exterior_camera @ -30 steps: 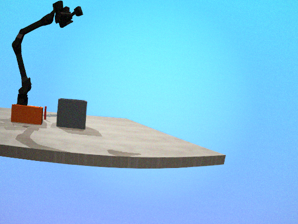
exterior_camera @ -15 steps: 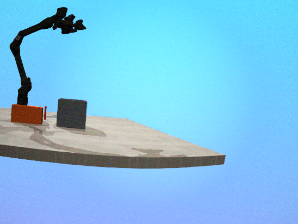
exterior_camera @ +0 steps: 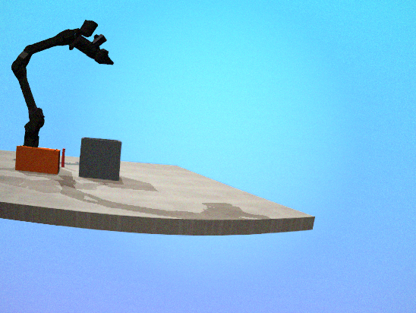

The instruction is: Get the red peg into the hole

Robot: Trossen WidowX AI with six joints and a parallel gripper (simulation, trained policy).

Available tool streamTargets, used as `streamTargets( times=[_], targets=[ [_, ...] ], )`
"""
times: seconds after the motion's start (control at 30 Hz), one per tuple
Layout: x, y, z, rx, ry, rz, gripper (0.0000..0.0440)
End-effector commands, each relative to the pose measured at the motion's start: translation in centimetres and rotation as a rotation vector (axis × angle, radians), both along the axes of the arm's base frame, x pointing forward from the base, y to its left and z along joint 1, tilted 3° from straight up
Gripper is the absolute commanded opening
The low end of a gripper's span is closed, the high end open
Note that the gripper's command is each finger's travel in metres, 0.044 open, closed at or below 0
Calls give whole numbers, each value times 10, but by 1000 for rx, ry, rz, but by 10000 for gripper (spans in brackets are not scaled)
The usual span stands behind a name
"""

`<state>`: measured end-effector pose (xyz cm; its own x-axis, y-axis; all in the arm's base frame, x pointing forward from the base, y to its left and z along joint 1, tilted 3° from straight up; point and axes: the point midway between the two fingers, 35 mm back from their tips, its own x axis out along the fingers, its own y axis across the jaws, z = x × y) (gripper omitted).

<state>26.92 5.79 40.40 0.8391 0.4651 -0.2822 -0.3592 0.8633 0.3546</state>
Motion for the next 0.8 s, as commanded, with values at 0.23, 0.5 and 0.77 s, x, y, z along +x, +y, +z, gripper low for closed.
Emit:
streamTargets(
  times=[0.23, 0.5, 0.77],
  targets=[
    [-8, -3, -57, 129, 298, -92, 440],
    [-21, 12, -98, 223, 555, -131, 440],
    [-39, 31, -134, 298, 804, -202, 440]
  ],
)
